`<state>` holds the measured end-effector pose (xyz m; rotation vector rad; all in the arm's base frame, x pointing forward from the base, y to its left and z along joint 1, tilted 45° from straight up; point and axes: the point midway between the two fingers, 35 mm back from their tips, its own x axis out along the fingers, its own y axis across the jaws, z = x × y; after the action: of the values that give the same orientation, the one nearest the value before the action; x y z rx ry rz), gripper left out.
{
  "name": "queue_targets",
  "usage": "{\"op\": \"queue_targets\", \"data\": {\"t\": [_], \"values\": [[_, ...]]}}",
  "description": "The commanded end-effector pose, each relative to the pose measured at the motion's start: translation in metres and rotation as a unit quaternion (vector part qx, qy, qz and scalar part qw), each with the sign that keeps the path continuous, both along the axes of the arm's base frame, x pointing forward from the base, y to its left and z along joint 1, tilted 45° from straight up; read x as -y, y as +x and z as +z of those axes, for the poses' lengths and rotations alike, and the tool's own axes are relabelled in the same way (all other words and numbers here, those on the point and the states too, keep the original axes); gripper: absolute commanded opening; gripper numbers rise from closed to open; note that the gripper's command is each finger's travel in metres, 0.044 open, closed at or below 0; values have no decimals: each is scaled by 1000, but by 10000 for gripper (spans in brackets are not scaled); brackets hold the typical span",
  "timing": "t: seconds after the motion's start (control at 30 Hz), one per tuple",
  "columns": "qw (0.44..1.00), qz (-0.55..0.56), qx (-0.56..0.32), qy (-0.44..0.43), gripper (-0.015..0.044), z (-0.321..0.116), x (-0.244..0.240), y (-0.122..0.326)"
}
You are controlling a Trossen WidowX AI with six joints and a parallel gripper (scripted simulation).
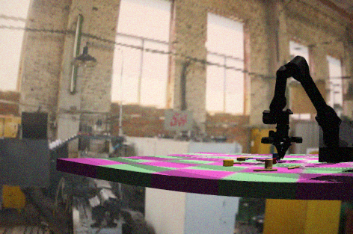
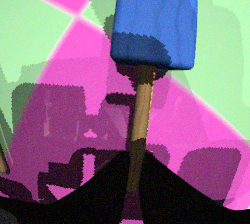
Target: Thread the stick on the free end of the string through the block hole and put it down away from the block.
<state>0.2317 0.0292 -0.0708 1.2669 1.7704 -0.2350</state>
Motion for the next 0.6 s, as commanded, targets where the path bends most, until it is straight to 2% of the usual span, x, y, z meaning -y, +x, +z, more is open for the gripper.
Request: {"op": "queue_targets", "data": {"t": [0.0, 0.57], "values": [[1000, -1, 0, 1, 0, 3, -3, -2], [1000, 2, -3, 0, 0, 16, -16, -15]]}}
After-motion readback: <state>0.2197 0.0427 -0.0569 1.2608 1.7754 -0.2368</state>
